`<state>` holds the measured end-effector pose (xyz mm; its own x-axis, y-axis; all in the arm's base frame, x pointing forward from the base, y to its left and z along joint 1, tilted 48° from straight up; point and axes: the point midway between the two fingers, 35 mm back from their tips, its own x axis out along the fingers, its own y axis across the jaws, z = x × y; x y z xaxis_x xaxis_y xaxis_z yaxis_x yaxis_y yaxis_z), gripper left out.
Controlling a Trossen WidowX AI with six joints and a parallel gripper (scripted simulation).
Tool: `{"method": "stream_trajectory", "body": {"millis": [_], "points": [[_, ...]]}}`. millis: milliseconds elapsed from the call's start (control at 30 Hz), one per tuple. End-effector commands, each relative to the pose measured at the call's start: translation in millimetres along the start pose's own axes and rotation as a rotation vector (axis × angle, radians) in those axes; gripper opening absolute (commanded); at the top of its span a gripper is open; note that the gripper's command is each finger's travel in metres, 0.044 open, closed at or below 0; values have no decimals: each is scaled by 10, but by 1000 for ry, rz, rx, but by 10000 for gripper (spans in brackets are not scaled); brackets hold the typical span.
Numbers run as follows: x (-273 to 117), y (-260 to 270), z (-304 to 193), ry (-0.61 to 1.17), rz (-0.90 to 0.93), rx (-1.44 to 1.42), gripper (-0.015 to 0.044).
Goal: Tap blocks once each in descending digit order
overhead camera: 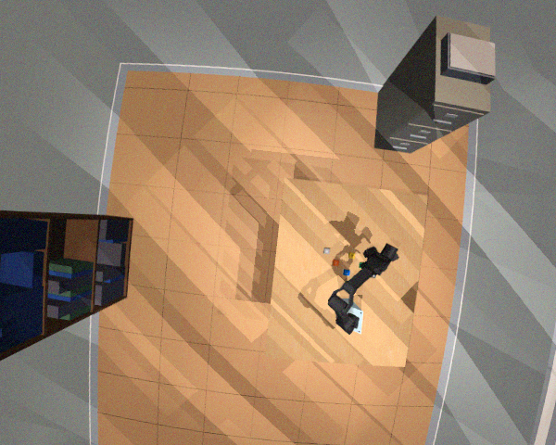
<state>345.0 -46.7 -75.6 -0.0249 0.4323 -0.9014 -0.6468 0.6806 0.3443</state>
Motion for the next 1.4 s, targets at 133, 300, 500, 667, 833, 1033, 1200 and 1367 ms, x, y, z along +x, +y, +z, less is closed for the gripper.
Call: {"method": "stream_trajectory", "body": {"millis": [133,300,500,667,833,1033,1200,1367], "points": [[65,261,-1077,-98,346,620,400],[63,284,-1123,-107,366,655,400],[63,284,-1123,-107,366,655,400],[63,284,-1123,-107,366,655,400],[63,284,-1123,-107,366,655,400],[63,284,-1123,-107,366,655,400],[-34,357,-848,-107,364,656,400],[-183,554,-397,-109,370,654,400]]}}
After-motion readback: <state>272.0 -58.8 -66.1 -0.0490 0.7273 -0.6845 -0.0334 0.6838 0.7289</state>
